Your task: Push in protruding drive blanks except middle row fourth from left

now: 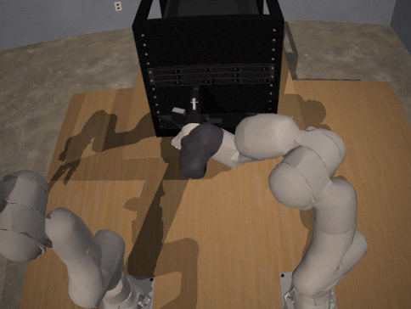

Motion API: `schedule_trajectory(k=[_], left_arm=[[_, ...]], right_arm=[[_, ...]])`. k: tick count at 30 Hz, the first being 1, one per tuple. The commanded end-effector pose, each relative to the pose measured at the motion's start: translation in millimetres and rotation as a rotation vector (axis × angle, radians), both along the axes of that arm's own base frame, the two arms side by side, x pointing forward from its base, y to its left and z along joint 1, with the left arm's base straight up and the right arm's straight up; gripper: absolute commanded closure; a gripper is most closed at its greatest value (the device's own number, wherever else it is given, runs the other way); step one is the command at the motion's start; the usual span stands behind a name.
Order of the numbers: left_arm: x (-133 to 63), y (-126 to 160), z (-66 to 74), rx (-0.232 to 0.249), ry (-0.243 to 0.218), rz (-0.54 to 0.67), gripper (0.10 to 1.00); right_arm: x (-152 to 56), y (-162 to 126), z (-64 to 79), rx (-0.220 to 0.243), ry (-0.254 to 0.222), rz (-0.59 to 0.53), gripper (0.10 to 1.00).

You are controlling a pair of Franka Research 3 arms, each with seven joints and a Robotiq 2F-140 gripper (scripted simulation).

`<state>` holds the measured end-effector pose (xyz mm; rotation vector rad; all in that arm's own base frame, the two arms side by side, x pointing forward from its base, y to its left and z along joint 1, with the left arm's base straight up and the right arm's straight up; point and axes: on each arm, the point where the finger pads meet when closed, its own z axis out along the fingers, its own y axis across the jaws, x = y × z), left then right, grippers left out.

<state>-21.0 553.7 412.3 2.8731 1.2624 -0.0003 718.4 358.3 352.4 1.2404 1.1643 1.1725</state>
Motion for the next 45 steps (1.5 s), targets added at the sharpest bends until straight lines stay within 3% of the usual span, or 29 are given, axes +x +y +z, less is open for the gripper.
schedule_trajectory(k=[1,13,26,45], left_arm=[[-1.4,0,0.7,0.003,0.001,-0.002,0.098],[-1.4,0,0.7,0.003,0.001,-0.002,0.098],[-1.4,0,0.7,0.003,0.001,-0.002,0.098],[-1.4,0,0.7,0.003,0.001,-0.002,0.098]], right_arm=[[1,0,-0.2,-0.007,0.0,0.002,0.999],[-13,1,-0.2,-0.007,0.0,0.002,0.999],[-78,4,-0.2,-0.007,0.0,0.002,0.999],[-81,4,-0.2,-0.007,0.0,0.002,0.999]])
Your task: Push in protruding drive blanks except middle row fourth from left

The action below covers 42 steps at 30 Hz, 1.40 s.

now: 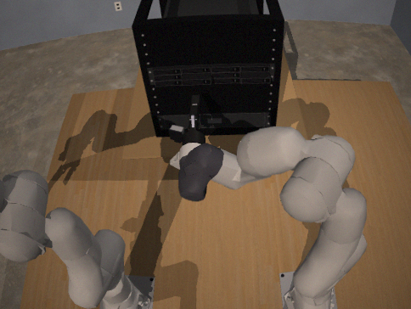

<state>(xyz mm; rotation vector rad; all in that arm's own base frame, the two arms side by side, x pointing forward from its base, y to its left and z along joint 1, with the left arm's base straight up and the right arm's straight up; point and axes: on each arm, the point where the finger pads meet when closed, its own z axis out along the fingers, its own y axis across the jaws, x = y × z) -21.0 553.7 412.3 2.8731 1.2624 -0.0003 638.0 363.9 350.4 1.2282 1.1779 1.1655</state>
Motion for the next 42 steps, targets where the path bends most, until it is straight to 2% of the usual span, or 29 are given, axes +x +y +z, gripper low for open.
schedule_trajectory(k=[1,14,17,19,23,26,29,34,42], left_arm=[[-1.4,0,0.7,0.003,0.001,-0.002,0.098],[-1.4,0,0.7,0.003,0.001,-0.002,0.098],[-1.4,0,0.7,0.003,0.001,-0.002,0.098],[-1.4,0,0.7,0.003,0.001,-0.002,0.098],[-1.4,0,0.7,0.003,0.001,-0.002,0.098],[-1.4,0,0.7,0.003,0.001,-0.002,0.098],[-1.4,0,0.7,0.003,0.001,-0.002,0.098],[-1.4,0,0.7,0.003,0.001,-0.002,0.098],[-1.4,0,0.7,0.003,0.001,-0.002,0.098]], right_arm=[[0,-1,1.8,0.008,-0.003,-0.004,0.999],[0,-1,2.0,0.008,-0.003,-0.004,0.999],[-1,-2,11.6,0.008,-0.003,-0.004,0.999],[-1,-2,11.6,0.008,-0.003,-0.004,0.999],[-2,-3,31.3,0.008,-0.003,-0.004,0.999],[-2,-3,33.2,0.008,-0.003,-0.004,0.999],[6,-4,33.2,0.008,-0.003,-0.004,0.999],[33,-5,33.2,0.008,-0.003,-0.004,0.999],[37,-6,33.2,0.008,-0.003,-0.004,0.999]])
